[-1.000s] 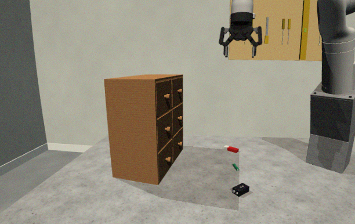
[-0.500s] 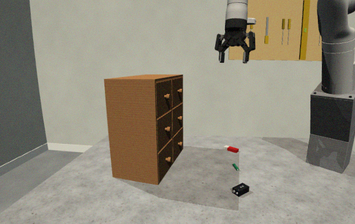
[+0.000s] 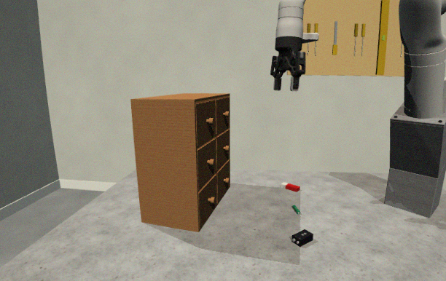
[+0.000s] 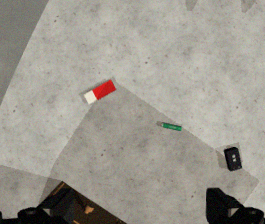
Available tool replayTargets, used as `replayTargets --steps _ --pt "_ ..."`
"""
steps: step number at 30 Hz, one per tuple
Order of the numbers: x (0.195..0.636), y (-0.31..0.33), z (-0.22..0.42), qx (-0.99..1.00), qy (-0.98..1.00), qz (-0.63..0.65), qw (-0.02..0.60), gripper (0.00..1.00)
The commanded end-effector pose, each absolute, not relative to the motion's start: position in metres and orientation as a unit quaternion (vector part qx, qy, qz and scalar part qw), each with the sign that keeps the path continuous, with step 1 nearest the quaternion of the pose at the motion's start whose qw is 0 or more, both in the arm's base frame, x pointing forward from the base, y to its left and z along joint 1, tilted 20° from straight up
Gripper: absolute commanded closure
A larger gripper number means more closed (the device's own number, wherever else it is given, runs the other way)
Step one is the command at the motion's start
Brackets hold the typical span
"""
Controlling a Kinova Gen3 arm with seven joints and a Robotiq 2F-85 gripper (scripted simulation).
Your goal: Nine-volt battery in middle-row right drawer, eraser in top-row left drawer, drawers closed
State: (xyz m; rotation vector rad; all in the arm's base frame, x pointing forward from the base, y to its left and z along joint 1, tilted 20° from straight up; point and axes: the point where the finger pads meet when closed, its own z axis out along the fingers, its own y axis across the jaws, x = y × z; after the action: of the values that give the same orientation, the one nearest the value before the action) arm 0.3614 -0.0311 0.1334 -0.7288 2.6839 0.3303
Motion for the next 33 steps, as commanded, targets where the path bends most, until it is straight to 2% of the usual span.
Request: replayTargets --steps 1,13,33 --pt "0.366 -0.021 0.125 -0.233 0.951 0.126 0.159 0.0" --pt "0.381 -0.017 0.099 -0.06 0.98 0.141 0.126 0.0" --pt "0.388 -0.015 0.083 0.034 0.983 0.142 0.107 0.0"
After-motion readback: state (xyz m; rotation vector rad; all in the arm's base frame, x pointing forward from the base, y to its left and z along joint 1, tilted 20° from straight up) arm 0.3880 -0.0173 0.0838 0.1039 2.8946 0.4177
